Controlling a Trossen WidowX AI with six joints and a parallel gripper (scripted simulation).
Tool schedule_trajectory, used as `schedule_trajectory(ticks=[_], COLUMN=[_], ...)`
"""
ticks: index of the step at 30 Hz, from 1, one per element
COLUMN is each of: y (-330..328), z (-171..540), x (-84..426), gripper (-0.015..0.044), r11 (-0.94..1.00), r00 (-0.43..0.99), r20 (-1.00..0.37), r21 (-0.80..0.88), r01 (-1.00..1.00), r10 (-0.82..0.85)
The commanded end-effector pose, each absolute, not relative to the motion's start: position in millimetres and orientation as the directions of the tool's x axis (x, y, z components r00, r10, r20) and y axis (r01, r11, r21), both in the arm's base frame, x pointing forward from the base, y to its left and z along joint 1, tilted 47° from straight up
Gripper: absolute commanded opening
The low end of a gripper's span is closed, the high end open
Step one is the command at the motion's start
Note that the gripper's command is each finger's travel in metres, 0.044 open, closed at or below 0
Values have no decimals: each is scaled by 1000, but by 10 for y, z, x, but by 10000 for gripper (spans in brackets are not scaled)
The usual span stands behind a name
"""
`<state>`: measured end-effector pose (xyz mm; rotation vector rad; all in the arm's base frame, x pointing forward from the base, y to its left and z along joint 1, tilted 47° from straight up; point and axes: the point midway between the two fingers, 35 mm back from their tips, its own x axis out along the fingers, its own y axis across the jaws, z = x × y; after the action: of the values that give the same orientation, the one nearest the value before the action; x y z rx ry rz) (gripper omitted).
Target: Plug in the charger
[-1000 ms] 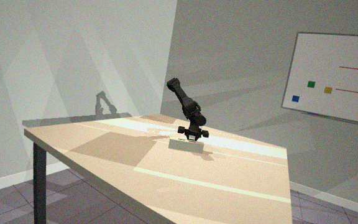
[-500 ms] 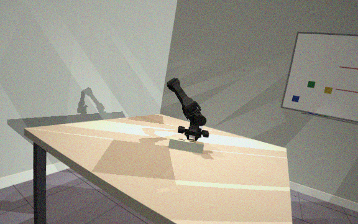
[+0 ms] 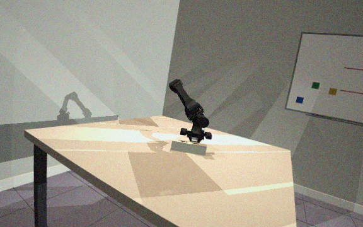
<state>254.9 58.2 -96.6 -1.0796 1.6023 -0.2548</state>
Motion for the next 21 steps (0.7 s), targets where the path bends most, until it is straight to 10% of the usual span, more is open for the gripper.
schedule_trajectory(ticks=[1,21], y=[589,576], z=[-973,-967], x=[2582,2539], gripper=[0,0], r11=[558,556], r00=[59,54], r20=[-668,-665], r21=[-664,-663], r01=[-498,-501], r10=[-742,-745])
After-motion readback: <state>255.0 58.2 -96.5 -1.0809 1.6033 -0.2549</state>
